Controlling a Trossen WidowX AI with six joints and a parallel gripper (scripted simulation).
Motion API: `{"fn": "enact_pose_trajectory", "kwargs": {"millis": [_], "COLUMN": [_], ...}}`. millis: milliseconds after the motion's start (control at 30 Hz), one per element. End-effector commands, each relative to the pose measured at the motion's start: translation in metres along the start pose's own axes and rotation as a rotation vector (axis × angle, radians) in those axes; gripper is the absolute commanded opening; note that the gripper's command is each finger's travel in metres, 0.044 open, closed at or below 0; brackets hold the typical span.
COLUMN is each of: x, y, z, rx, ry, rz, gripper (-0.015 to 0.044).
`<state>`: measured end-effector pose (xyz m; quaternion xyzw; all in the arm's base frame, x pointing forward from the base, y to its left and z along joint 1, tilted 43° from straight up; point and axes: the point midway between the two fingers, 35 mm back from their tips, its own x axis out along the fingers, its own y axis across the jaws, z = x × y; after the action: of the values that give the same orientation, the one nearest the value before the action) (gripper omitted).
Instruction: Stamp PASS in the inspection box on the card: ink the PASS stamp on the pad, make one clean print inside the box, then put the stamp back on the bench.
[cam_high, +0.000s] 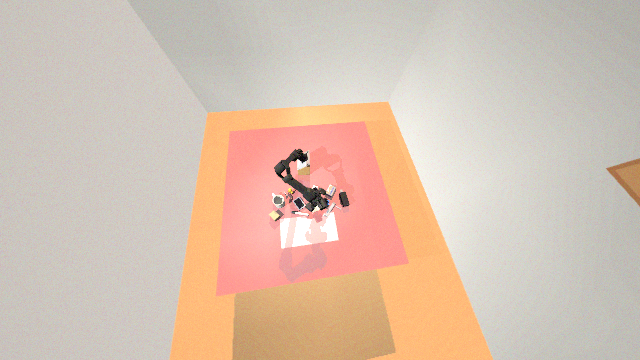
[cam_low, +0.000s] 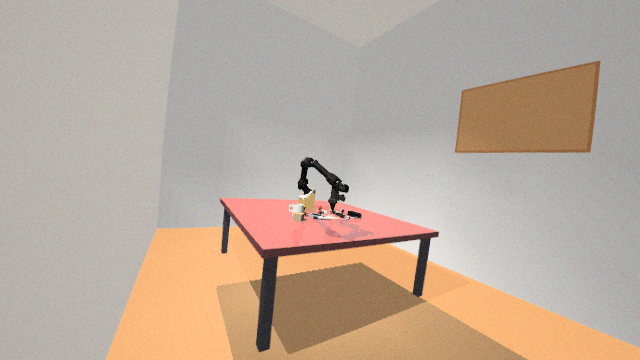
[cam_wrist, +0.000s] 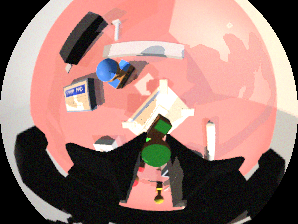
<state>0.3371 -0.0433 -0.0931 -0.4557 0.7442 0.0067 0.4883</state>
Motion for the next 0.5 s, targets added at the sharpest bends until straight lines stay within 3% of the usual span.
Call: {"fn": "enact_pose_trajectory", "kwargs": {"millis": [0, 467], "x": [-0.01, -0.033], "y": [-0.001, 0.0], "z": [0.002, 0.001], "rx": [0.005, 0.005], "ry": [-0.008, -0.009], "rz": [-0.002, -0.001], "gripper": [0.0, 0.0]}}
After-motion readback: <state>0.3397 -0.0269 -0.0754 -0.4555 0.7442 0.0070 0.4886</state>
